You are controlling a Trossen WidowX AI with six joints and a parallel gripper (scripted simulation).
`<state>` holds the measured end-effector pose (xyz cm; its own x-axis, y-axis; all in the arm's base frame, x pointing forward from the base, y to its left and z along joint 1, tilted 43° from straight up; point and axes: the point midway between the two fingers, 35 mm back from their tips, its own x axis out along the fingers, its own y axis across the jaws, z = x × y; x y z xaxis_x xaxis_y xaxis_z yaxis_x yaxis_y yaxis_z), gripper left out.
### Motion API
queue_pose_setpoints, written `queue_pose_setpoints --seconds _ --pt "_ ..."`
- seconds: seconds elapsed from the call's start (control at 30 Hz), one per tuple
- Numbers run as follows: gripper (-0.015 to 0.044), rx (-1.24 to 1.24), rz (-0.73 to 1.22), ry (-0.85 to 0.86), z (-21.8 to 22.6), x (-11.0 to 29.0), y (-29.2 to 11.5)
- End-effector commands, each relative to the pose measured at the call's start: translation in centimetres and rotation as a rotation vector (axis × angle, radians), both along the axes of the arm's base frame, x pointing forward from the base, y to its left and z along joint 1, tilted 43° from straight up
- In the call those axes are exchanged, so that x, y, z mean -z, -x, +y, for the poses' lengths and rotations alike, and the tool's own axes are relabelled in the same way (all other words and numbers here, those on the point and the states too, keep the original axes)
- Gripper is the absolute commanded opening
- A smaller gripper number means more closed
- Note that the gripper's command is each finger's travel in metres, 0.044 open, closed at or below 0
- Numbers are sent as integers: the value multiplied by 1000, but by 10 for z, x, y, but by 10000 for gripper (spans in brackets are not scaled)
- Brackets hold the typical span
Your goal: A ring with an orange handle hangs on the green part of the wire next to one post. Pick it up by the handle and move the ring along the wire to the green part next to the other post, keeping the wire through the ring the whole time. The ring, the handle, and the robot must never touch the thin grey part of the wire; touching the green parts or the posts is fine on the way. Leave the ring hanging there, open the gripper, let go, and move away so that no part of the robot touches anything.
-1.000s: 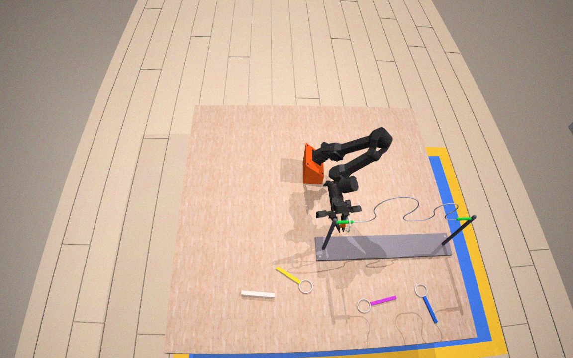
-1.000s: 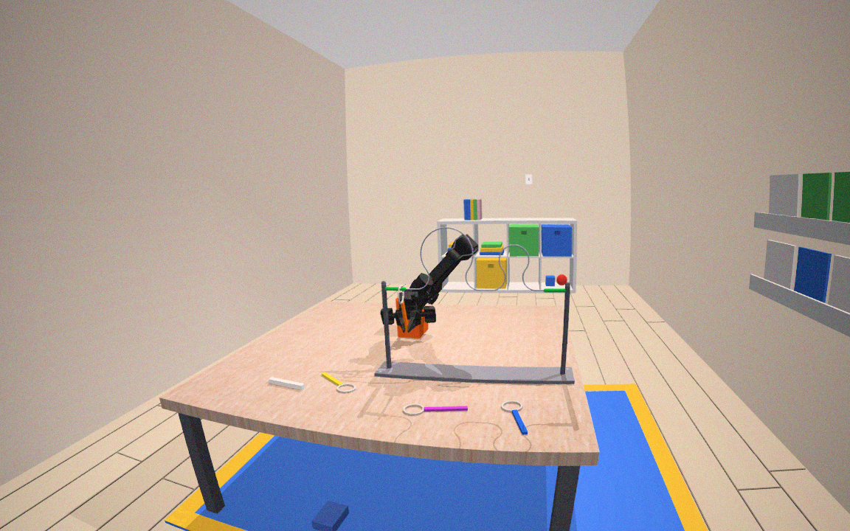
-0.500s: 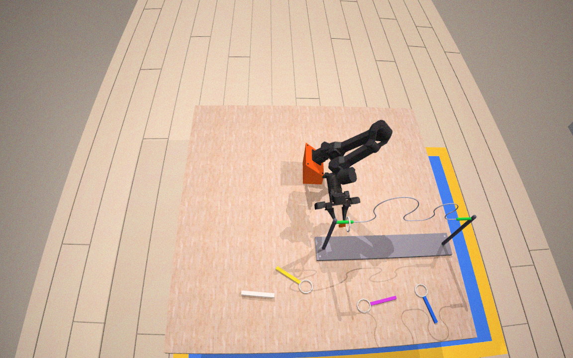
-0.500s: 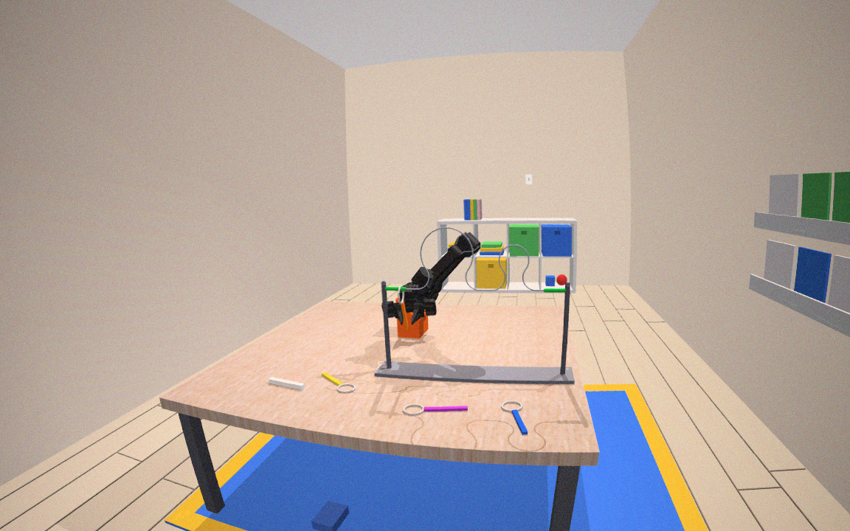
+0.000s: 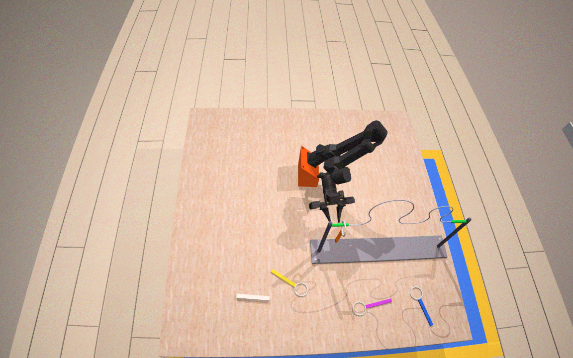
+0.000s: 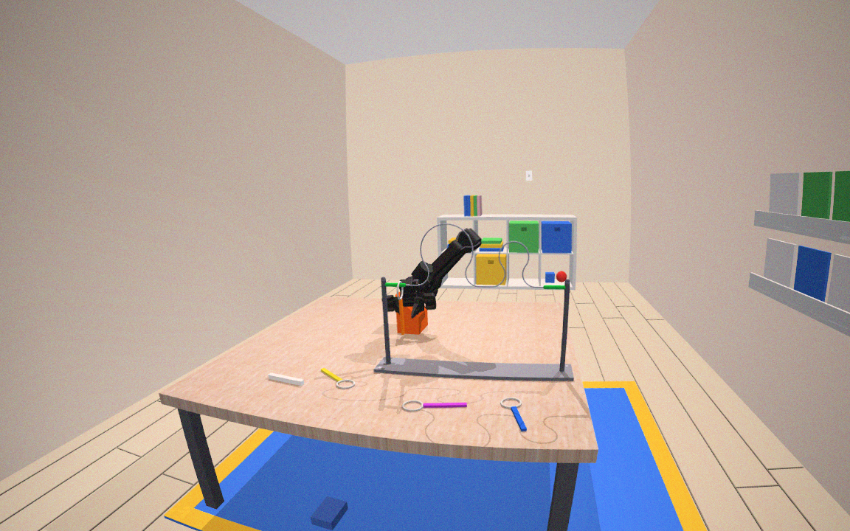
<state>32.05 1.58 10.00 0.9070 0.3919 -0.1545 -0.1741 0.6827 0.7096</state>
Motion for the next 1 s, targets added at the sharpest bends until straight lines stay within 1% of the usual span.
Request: queue_pose_setpoints --seconds 0.0,0.23,0.3,0.47,0.57,0.6,0.97 --pt "160 -6 0 2 1 0 1" --pt "160 -6 0 2 1 0 1" --pt "212 0 1 1 -3 -1 5" --pt "344 0 3 1 -18 -7 41" --pt "423 0 3 1 -20 -7 46" --pt "440 0 3 1 -20 -7 46" --pt "440 0 3 1 -20 -7 46"
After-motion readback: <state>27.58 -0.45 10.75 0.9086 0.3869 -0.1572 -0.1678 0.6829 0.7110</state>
